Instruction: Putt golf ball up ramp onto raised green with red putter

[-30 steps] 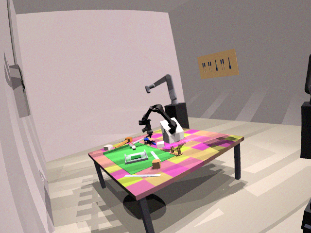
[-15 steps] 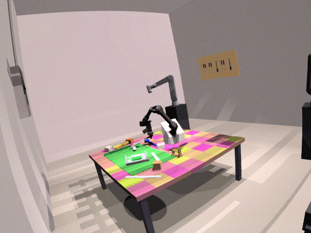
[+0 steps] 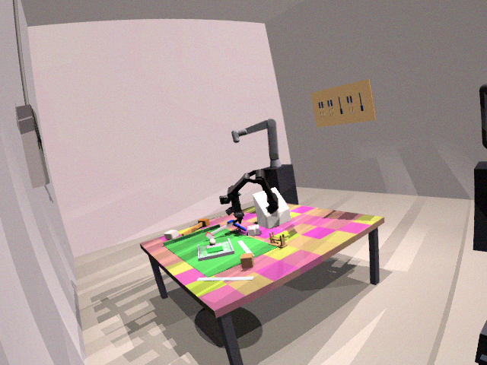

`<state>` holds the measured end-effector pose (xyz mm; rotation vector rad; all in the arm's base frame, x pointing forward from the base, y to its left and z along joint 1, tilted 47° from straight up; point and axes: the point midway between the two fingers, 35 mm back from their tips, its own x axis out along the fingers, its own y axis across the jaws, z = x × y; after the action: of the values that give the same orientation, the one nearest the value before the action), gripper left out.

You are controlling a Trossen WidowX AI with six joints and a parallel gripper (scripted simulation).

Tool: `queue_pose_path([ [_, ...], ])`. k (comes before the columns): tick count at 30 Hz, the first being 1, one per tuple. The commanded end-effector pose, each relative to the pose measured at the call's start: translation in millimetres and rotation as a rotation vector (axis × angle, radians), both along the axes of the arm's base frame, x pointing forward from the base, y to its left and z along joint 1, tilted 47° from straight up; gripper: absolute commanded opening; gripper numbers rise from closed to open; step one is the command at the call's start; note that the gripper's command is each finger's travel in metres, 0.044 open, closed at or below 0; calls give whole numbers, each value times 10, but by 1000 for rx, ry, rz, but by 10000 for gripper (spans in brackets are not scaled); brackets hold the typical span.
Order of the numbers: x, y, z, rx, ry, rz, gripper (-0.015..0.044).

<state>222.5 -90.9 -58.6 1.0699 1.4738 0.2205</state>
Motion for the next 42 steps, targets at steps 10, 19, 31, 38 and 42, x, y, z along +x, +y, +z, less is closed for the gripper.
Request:
queue_pose_path([
  [10,-90,-406,419,-5,-5,-12,0],
  [19,-79,-356,353,1,1,-19,0],
  [31,-79,-356,353,1,1,-19,0],
  [38,-79,-356,353,1,1,-19,0],
  [42,-79,-356,353,1,1,-19,0],
])
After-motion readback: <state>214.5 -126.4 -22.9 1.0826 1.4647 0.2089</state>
